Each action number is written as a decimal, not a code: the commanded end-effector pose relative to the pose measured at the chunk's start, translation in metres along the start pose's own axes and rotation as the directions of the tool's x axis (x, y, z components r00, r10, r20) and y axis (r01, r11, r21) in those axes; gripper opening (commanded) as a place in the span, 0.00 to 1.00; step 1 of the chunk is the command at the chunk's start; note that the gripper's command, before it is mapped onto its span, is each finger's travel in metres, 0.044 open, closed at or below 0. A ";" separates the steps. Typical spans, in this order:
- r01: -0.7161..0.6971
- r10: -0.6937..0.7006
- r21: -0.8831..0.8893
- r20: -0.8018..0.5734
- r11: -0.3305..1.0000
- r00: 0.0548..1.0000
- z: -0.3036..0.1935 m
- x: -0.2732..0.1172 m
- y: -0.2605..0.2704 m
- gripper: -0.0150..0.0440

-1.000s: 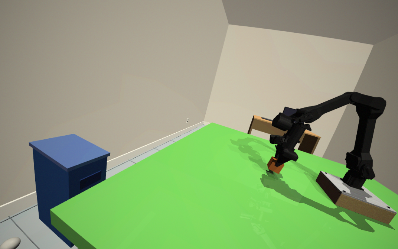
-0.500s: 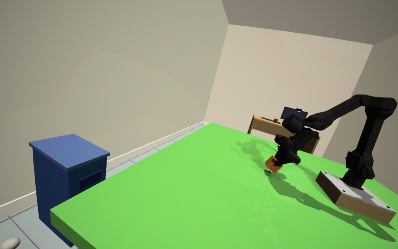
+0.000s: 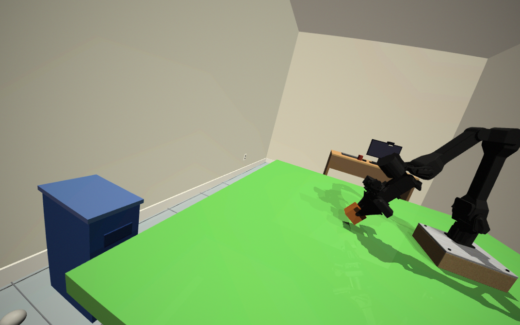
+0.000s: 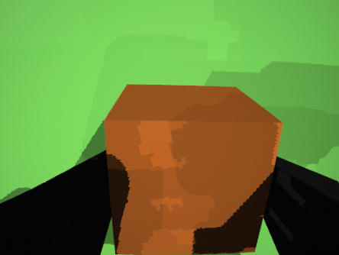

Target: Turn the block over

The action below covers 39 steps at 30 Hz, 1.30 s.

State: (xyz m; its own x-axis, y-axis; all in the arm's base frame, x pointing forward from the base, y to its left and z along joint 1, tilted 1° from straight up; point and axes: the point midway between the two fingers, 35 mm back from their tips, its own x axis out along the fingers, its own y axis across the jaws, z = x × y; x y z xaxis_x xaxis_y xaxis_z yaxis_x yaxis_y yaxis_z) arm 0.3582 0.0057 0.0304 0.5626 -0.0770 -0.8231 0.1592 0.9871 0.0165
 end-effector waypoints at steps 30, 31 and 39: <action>0.006 -0.006 0.001 0.437 1.000 0.899 -0.024 0.018 -0.003 0.25; 0.006 -0.006 0.001 0.439 1.000 0.898 -0.025 0.017 -0.003 0.25; 0.006 -0.006 0.001 0.461 1.000 0.887 -0.023 0.014 -0.003 0.25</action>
State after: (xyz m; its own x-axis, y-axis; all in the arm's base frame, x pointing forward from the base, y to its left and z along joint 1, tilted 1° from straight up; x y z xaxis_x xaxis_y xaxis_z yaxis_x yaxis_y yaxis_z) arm 0.3483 0.0059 0.0053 0.8713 -0.1346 -0.4719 0.1617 0.9867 0.0172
